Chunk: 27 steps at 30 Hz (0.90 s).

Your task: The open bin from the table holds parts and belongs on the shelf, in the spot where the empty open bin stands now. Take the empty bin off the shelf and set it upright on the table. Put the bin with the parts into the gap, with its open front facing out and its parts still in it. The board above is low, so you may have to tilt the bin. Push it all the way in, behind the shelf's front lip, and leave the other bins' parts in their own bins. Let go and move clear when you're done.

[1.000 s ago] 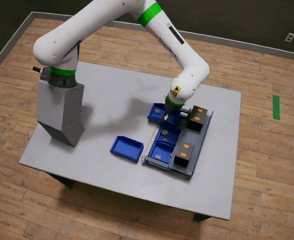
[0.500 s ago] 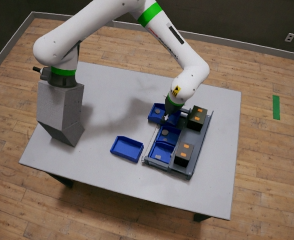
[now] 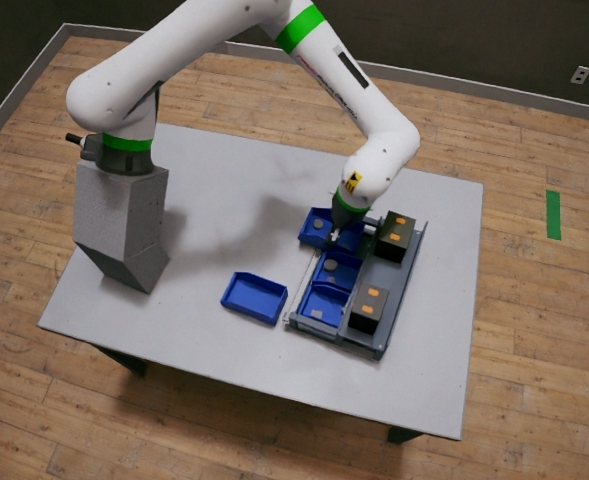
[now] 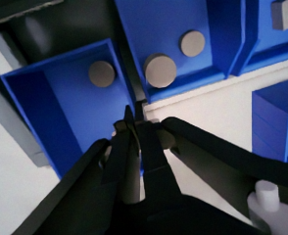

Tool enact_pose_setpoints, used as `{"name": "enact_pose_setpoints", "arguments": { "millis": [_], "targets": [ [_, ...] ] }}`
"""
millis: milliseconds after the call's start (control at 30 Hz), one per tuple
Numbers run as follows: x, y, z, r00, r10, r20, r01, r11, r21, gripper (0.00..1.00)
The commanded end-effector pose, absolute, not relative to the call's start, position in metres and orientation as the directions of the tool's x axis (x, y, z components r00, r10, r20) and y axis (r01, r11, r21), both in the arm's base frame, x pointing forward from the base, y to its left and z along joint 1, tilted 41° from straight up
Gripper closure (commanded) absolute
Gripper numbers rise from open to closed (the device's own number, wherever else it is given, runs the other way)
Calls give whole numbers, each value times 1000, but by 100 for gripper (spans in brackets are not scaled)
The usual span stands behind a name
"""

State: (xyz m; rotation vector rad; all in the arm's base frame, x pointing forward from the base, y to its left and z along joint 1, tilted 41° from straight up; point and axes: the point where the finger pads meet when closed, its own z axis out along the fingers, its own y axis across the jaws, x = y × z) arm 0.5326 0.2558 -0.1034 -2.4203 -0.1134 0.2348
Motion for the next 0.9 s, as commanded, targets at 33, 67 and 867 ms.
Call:
{"name": "enact_pose_setpoints", "arguments": {
  "millis": [33, 67, 867],
  "targets": [
    [535, 255, -103, 981, 140, -133, 19, -757, -654, 90],
    [536, 255, -103, 981, 139, -132, 19, -757, -654, 90],
    [542, 256, -104, 985, 128, -119, 19, -757, -654, 90]
  ]
}}
